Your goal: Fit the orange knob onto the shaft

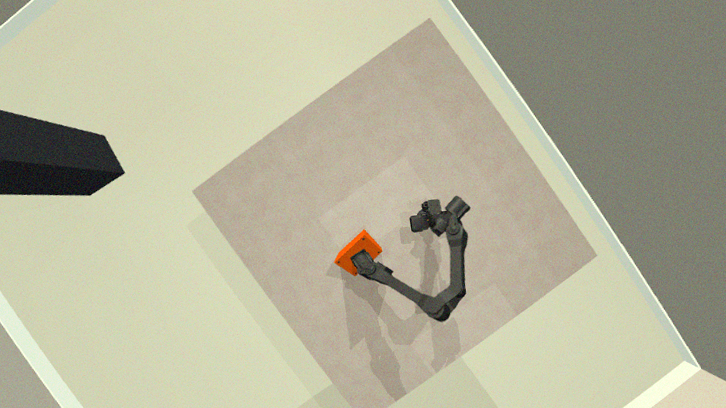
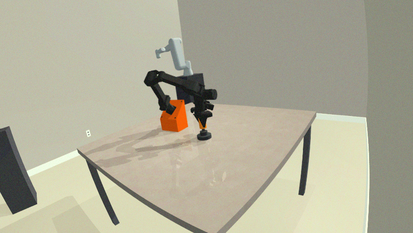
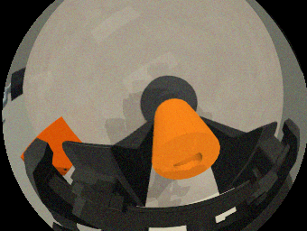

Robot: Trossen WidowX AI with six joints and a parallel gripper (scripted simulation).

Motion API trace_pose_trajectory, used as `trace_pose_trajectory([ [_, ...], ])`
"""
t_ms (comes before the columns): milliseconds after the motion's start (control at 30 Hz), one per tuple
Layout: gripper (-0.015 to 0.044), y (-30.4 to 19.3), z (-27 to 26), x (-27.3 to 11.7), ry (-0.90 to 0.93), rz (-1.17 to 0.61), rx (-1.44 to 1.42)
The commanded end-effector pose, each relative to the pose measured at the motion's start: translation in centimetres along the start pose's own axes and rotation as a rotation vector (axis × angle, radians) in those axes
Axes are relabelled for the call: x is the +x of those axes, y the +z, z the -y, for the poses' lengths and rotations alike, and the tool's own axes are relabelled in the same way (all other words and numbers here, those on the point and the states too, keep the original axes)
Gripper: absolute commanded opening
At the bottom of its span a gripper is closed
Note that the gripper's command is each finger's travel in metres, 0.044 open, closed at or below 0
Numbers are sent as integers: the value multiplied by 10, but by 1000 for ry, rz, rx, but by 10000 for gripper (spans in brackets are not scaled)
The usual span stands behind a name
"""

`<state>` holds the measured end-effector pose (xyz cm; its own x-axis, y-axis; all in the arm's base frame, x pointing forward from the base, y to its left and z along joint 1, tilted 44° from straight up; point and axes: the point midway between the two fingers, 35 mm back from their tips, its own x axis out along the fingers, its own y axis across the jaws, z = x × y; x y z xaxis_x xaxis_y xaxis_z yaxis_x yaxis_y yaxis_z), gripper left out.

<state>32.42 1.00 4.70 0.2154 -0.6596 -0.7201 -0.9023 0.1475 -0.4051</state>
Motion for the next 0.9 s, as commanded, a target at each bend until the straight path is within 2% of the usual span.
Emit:
trace_pose_trajectory([
  [0,0,0,1,0,-3,1,-29],
  [700,0,-1,0,-1,-3,1,-29],
  [867,0,0,1,-1,-3,1,-153],
])
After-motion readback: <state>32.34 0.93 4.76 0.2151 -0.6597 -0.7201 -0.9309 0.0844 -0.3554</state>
